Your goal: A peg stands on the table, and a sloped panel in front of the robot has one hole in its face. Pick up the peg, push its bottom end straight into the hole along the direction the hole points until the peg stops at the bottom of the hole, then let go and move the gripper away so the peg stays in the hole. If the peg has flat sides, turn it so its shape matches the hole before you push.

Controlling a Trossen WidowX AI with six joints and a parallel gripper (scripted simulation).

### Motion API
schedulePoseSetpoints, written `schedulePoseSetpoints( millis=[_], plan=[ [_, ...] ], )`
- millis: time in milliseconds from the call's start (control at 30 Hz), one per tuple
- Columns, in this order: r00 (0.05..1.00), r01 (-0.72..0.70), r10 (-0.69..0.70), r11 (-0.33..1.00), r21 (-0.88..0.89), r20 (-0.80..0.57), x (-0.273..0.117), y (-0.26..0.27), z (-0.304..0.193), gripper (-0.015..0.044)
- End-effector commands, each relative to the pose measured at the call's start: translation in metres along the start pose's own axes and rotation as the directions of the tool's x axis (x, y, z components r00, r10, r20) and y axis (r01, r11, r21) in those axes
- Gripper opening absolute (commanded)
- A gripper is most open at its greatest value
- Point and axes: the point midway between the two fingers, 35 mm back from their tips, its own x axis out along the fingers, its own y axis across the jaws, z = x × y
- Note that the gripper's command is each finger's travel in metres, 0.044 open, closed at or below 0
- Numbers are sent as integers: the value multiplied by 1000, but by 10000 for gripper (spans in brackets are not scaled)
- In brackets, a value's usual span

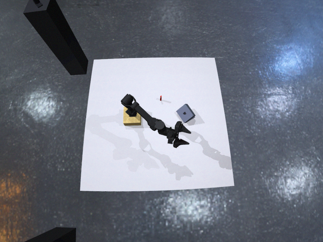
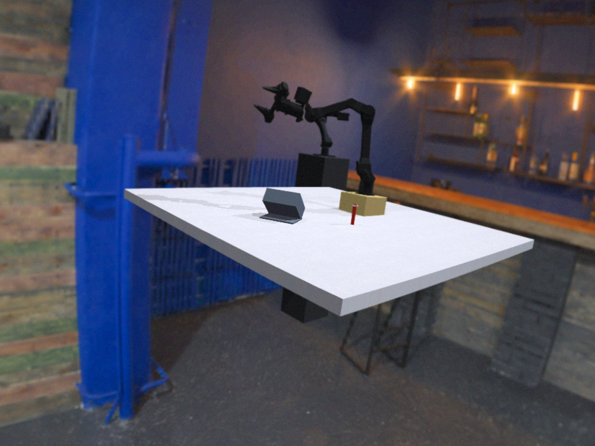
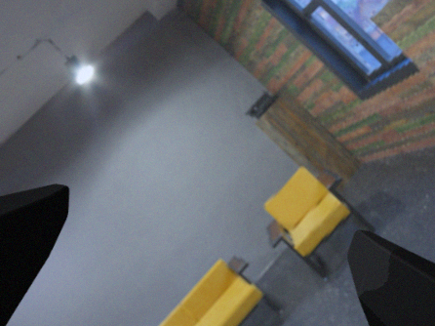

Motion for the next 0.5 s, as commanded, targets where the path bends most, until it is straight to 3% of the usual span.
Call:
schedulePoseSetpoints(
  millis=[0, 467],
  plan=[
    [997, 36, -31, 997, 69, -66, 5, -2, -29, 440],
    [959, 158, -96, 963, 219, -268, 10, 4, -120, 440]
  ],
)
